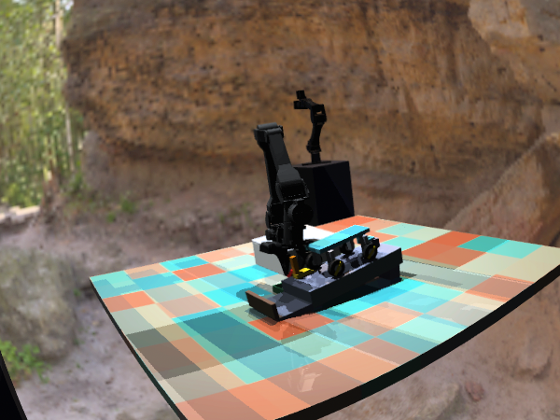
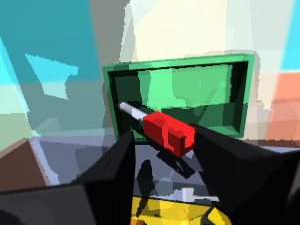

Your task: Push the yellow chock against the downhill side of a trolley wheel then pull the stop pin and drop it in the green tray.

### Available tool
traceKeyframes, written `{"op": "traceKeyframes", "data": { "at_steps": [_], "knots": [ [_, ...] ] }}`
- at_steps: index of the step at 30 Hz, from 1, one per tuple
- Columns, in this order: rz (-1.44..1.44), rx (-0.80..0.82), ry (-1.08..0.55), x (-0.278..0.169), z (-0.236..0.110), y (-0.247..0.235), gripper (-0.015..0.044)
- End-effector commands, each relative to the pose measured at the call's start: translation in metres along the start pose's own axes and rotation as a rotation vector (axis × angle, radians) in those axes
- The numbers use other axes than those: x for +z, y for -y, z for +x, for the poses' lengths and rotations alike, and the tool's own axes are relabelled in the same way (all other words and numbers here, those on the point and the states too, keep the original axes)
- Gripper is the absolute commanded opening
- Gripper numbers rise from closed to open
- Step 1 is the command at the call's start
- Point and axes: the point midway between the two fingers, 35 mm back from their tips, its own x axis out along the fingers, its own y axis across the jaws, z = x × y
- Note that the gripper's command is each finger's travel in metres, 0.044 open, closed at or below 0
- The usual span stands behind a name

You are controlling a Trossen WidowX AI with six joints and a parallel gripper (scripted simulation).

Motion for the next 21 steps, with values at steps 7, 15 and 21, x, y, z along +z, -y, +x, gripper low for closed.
{"op": "traceKeyframes", "data": {
  "at_steps": [7,15,21],
  "knots": [
    [0.002,0.004,0.007,0.001,0.003,0.006,0.019],
    [0.002,0.004,0.007,0.0,0.004,0.011,0.019],
    [0.002,0.004,0.007,-0.001,0.005,0.014,0.019]
  ]
}}
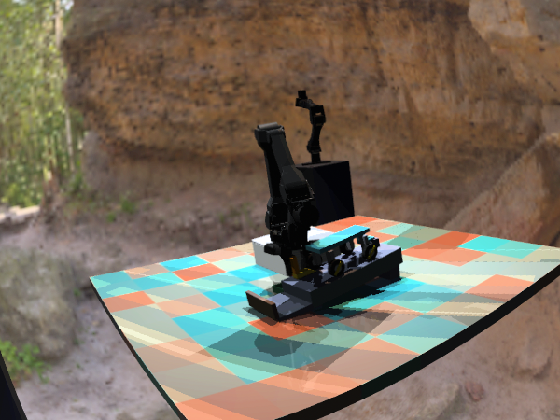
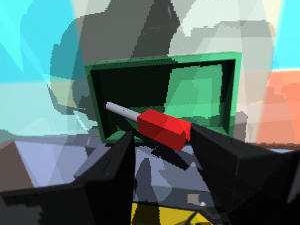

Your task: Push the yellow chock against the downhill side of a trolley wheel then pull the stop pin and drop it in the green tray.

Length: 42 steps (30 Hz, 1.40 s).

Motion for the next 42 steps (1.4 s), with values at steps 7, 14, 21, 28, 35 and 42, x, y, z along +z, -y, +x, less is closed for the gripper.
{"op": "traceKeyframes", "data": {
  "at_steps": [7,14,21,28,35,42],
  "knots": [
    [0.002,0.005,0.007,0.001,0.003,0.005,0.019],
    [0.002,0.004,0.007,0.001,0.005,0.008,0.019],
    [0.002,0.004,0.007,0.001,0.007,0.011,0.019],
    [0.0,0.0,-0.001,-0.002,0.005,0.011,0.0321],
    [0.001,0.0,0.001,-0.001,0.002,0.01,0.034],
    [0.002,0.003,0.006,0.003,-0.017,0.009,0.044]
  ]
}}
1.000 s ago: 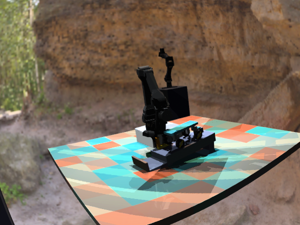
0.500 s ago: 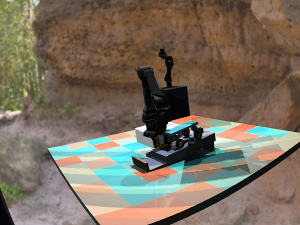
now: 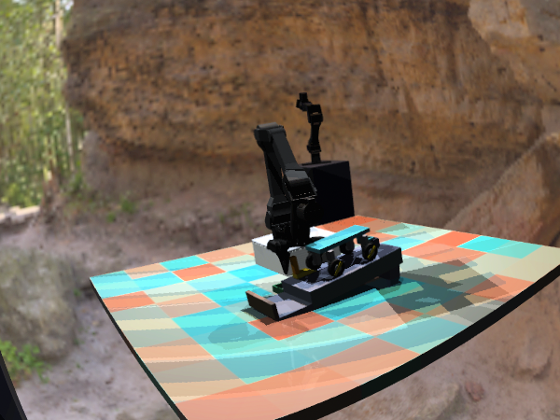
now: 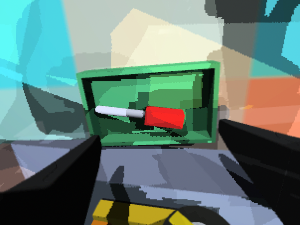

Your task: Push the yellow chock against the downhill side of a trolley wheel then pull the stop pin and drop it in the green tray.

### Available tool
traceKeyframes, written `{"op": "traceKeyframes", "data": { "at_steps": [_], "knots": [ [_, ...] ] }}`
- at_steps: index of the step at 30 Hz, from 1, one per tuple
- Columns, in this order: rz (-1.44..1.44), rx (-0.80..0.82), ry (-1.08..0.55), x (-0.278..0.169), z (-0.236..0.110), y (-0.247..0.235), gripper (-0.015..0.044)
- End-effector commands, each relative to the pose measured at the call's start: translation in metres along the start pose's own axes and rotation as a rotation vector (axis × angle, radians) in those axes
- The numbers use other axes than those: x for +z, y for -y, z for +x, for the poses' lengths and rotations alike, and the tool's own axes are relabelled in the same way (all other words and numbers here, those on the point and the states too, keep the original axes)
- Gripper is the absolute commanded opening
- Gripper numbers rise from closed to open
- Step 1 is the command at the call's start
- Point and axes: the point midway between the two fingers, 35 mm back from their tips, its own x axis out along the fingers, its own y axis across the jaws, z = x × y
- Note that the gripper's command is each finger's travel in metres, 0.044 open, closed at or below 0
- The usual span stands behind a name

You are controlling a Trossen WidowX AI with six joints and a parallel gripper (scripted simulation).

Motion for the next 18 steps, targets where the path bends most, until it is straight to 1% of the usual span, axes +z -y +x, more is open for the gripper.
{"op": "traceKeyframes", "data": {
  "at_steps": [1,12,18],
  "knots": [
    [0.006,0.009,-0.01,-0.001,-0.011,-0.002,0.044],
    [0.006,0.009,-0.009,0.006,-0.05,-0.007,0.044],
    [0.006,0.009,-0.009,0.006,-0.065,-0.01,0.044]
  ]
}}
